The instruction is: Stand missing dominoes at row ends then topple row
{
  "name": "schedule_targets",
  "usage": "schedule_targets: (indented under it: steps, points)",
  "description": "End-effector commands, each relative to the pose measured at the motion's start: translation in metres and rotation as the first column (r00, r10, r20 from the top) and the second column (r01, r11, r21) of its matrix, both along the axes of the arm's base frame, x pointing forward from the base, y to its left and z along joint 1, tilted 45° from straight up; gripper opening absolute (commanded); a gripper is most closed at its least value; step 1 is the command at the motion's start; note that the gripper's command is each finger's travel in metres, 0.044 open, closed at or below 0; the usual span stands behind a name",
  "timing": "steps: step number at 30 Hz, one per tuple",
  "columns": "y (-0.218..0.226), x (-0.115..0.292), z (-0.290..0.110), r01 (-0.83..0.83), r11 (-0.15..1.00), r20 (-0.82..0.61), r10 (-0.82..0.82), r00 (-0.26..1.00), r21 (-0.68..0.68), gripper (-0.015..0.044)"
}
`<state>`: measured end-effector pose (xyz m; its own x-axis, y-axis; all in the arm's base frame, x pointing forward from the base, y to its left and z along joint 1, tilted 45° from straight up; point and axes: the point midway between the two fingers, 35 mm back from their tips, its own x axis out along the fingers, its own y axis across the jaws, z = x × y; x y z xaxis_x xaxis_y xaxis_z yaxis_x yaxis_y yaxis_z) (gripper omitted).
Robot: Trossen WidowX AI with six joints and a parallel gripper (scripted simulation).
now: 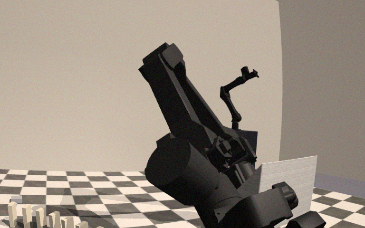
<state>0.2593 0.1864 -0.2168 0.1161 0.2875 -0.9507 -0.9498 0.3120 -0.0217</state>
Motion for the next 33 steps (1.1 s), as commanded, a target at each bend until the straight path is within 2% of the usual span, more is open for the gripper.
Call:
schedule_targets:
  steps: [1,8,18,33]
  points:
    - [0.004,-0.012,-0.002,0.052,0.905,-0.154,-0.128,0.98,-0.423,0.044]
    - [0.011,-0.013,0.024,0.056,0.755,-0.119,-0.176,0.977,-0.653,0.044]
    - [0.011,-0.022,0.082,0.018,0.498,-0.07,-0.158,0.985,-0.867,0.044]
    - [0.011,-0.022,0.083,0.017,0.493,-0.069,-0.156,0.985,-0.87,0.044]
